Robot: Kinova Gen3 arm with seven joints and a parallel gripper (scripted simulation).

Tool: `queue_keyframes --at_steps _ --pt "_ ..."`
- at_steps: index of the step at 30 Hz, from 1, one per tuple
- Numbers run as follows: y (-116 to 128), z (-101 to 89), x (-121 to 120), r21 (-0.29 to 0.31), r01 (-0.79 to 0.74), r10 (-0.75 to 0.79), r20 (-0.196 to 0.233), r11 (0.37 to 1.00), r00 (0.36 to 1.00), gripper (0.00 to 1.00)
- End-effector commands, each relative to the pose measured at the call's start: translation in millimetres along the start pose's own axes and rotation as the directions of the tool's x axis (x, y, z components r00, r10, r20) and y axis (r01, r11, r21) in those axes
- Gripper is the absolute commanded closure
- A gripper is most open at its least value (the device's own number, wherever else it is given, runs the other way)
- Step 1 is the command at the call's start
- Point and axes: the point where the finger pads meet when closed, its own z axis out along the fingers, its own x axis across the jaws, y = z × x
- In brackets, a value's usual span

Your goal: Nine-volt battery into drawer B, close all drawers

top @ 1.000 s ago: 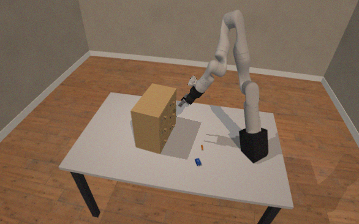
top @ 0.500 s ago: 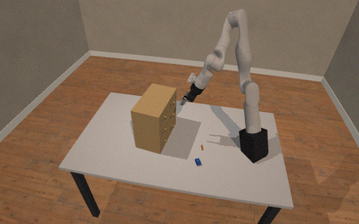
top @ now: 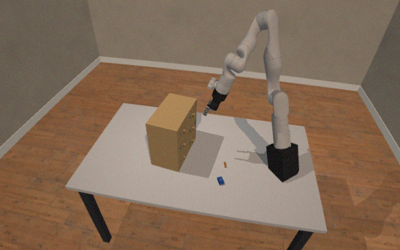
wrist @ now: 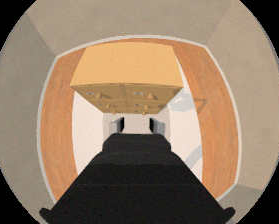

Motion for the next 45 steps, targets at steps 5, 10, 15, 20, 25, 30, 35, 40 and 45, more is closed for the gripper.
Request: queue_keyframes --at_steps 5,10,15,20,25,30,35,40,45 --pt "-3 -11.6 -1 -0.042 -0.011 0.011 0.005 0.999 1.0 0.0" --pt "-1 -18.3 -1 -0.082 -0.011 0.011 0.005 0.997 1.0 0.0" --pt "2 -26.8 -1 -0.133 -0.01 0.011 0.005 0.991 1.0 0.0" --pt "4 -34.8 -1 -0.18 -0.01 0.011 0.005 0.984 1.0 0.0" --pt "6 -39.3 -1 -0.206 -0.009 0.011 0.006 0.978 1.0 0.0" --pt "8 -45.3 -1 -0.242 -0.009 0.011 0.006 0.97 1.0 0.0" --pt "9 -49.8 -1 -0.268 -0.009 0.011 0.005 0.963 1.0 0.0" --pt "10 -51.7 -1 -0.279 -0.009 0.011 0.005 0.96 1.0 0.0" --pt "10 -54.0 -1 -0.292 -0.009 0.011 0.006 0.956 1.0 0.0"
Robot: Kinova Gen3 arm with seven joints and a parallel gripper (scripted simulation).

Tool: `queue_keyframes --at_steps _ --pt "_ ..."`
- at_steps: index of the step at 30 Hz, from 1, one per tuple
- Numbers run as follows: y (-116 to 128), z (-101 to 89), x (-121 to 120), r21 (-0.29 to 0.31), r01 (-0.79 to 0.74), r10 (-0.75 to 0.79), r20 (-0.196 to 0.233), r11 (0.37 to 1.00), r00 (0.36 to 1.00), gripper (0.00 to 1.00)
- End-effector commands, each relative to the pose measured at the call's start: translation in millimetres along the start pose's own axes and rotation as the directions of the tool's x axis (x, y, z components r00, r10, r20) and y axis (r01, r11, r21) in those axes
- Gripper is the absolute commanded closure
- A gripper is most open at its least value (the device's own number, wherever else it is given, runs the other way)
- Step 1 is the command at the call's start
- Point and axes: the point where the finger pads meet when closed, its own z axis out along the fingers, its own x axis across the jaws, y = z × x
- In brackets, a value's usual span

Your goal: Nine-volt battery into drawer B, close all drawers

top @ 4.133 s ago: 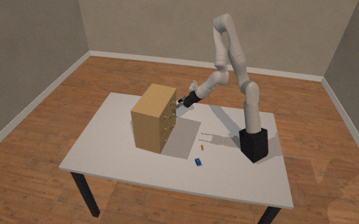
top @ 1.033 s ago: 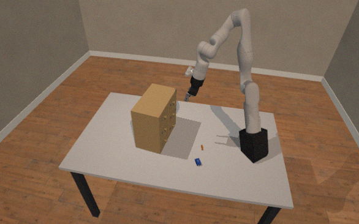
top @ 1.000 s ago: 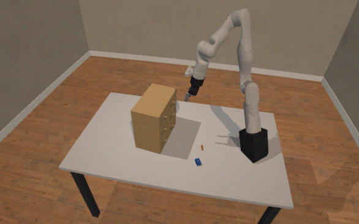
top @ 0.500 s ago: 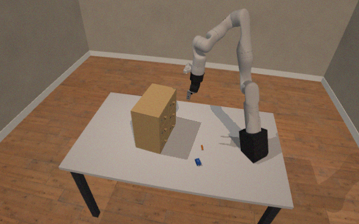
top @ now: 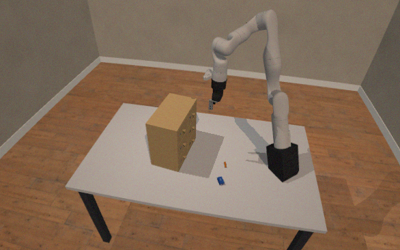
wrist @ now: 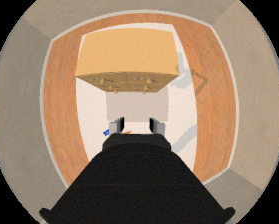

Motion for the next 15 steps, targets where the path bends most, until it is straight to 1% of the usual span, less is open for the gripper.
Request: queue_keyframes --at_steps 1,15 --pt "-0.5 -1.4 -0.6 -0.003 -0.001 0.001 0.002 1.0 1.0 0.0" --pt "0.2 -2.5 -0.7 -0.01 -0.001 0.001 0.002 1.0 1.0 0.0"
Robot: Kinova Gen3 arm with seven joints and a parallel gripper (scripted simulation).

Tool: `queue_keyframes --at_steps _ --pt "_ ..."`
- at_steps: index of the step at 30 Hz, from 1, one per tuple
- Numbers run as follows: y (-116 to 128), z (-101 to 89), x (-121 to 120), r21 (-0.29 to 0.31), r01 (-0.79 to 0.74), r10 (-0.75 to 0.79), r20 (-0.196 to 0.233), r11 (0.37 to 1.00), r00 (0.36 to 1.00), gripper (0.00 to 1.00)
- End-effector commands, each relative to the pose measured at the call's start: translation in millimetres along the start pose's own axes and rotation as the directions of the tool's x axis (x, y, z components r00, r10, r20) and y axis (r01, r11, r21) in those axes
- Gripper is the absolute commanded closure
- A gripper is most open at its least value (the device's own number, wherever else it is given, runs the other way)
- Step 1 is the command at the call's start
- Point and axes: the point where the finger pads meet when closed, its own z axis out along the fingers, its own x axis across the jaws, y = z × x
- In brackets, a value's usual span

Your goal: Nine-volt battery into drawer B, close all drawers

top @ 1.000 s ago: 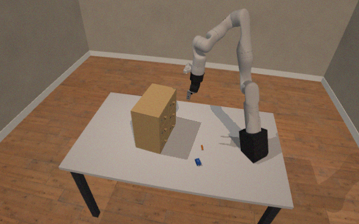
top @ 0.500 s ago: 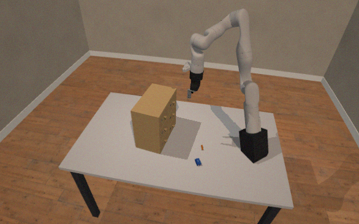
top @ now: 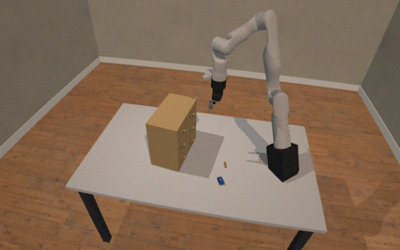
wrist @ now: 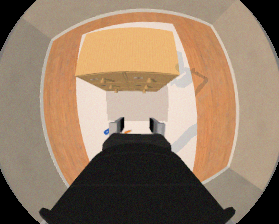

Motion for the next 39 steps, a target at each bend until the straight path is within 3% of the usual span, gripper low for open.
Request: queue_keyframes --at_steps 1,22,31,39 --pt "0 -0.6 0 0.001 0.0 0.0 0.001 1.0 1.0 0.0" --pt "2 -0.7 1 0.001 0.0 0.0 0.001 1.0 1.0 0.0" --pt "19 -1.1 12 0.001 0.0 0.0 0.001 1.0 1.0 0.0" --pt "48 -1.8 31 0.001 0.0 0.0 0.001 1.0 1.0 0.0"
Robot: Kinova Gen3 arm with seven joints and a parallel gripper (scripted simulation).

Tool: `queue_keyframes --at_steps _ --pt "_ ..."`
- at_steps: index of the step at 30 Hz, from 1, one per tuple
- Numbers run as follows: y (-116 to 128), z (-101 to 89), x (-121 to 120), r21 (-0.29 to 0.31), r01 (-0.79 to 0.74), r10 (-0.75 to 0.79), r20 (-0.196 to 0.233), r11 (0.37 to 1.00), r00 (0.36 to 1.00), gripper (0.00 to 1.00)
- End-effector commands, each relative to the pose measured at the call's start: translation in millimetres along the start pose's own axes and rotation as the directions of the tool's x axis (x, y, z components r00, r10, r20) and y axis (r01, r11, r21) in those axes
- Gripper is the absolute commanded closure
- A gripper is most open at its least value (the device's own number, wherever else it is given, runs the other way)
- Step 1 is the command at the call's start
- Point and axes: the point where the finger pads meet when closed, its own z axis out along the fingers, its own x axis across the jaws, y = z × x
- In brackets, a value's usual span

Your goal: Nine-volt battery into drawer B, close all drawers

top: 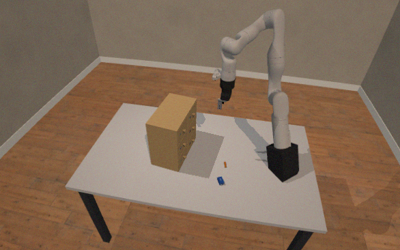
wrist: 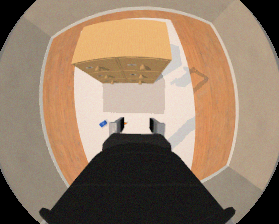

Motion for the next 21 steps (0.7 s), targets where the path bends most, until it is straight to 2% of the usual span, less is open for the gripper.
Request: queue_keyframes --at_steps 1,6,15,21 --pt "8 -5.1 9 0.017 -0.006 0.006 0.004 1.0 1.0 0.0" --pt "17 -5.2 15 0.017 -0.006 0.006 0.003 1.0 1.0 0.0" --pt "18 -4.7 16 0.019 -0.006 0.006 0.003 1.0 1.0 0.0" --pt "12 4.5 16 0.059 -0.006 0.006 0.003 0.998 1.0 0.0"
